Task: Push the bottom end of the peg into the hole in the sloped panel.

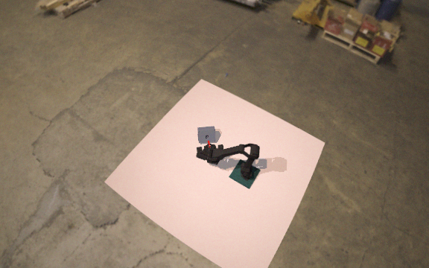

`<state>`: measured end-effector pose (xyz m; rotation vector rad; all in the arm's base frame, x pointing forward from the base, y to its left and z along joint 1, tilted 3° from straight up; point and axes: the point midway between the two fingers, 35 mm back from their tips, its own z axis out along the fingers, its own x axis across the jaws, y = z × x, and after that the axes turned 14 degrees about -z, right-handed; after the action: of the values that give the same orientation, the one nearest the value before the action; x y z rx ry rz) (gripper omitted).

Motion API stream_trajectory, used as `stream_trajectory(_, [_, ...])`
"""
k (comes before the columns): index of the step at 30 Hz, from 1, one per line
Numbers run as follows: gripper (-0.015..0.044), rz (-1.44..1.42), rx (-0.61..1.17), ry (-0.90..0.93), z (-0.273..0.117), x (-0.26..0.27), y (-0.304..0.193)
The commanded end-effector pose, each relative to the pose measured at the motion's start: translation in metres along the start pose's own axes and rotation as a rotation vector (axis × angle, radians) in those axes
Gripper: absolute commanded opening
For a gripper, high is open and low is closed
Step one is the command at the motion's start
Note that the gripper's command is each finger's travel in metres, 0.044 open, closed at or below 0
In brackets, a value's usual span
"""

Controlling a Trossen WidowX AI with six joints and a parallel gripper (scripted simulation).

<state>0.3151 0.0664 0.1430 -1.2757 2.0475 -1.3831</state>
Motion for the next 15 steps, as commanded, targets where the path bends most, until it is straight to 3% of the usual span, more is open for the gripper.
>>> stream_trajectory(1, [0.0000,-0.002,0.008,0.000,0.003,0.000,0.000])
stream_trajectory(15, [0.0000,0.009,0.035,-0.006,0.014,-0.002,-0.002])
